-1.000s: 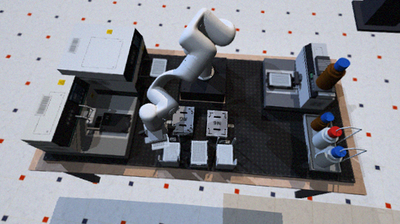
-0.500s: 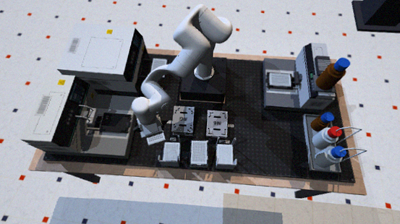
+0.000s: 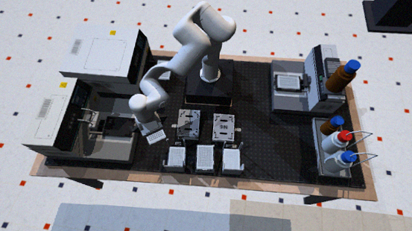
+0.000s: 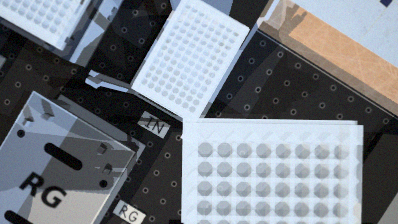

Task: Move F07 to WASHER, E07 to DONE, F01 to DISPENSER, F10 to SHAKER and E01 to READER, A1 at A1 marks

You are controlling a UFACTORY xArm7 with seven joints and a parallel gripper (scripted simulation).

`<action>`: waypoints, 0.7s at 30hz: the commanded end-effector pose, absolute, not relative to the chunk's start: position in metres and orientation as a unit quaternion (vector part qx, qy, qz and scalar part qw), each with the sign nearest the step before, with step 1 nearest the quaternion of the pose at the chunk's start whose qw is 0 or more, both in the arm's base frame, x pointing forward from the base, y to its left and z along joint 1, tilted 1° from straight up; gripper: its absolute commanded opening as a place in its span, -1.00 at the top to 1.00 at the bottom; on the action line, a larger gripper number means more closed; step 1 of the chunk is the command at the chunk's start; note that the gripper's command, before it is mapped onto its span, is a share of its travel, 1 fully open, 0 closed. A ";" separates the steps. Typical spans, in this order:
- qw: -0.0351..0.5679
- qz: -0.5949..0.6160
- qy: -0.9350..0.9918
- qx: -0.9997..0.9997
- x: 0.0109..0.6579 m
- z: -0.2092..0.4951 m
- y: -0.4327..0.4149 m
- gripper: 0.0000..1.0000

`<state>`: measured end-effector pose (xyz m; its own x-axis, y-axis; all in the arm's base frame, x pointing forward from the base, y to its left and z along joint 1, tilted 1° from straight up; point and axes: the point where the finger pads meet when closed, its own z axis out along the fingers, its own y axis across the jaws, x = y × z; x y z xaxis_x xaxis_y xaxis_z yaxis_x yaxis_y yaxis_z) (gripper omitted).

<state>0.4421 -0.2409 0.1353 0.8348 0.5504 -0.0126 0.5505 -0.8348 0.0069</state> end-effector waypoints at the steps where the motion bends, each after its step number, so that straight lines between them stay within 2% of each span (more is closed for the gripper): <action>1: 0.006 -0.003 0.312 0.950 0.435 0.138 -0.254 1.00; 21: 0.006 -0.004 0.410 0.912 0.403 0.138 -0.300 1.00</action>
<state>0.4082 -0.2892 0.1362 0.6944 0.7194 -0.0144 0.7195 -0.6944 0.0050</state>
